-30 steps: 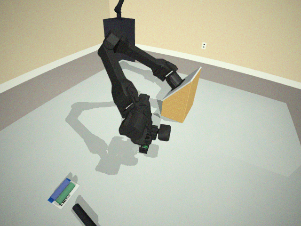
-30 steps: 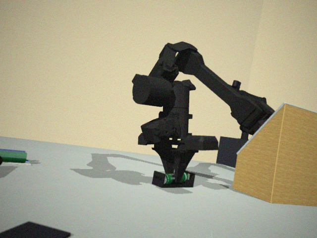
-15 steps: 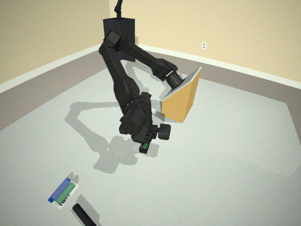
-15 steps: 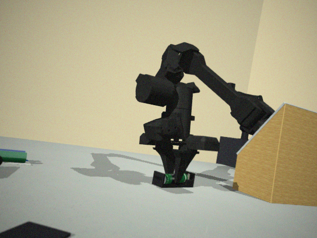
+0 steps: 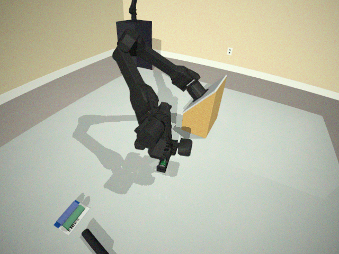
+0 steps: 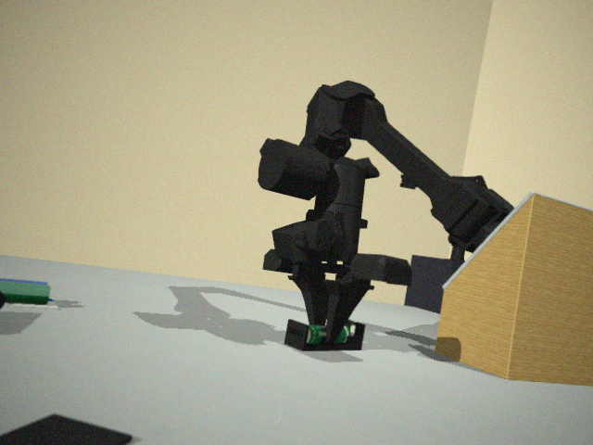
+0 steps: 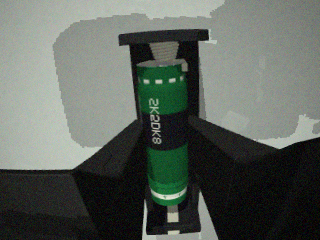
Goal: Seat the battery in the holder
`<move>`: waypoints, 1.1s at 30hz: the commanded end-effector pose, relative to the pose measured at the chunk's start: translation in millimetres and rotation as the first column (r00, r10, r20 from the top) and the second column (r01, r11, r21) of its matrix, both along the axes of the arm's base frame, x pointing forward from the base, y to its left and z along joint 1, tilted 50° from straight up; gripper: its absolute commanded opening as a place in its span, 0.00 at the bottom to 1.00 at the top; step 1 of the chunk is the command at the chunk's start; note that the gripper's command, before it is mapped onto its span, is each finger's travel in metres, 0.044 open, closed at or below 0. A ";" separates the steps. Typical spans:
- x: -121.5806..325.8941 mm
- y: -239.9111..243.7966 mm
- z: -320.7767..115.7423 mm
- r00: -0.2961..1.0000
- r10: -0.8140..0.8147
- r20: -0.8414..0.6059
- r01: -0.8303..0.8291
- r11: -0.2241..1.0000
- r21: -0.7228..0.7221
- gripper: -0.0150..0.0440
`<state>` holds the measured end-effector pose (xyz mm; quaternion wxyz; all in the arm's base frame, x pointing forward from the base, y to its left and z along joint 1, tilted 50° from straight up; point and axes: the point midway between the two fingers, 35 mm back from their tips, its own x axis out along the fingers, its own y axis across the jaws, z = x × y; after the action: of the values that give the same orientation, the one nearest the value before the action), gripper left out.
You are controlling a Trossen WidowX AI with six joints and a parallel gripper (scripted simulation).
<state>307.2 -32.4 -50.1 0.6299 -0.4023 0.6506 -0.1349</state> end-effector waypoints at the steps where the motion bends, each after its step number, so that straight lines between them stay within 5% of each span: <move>1: -3.2 -2.5 1.6 1.000 0.001 0.002 -0.001 1.000 0.003 0.36; 33: -12.7 -5.9 3.4 1.000 0.012 0.011 -0.012 1.000 0.004 0.40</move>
<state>295.3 -37.7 -47.0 0.6365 -0.4026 0.6442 -0.1335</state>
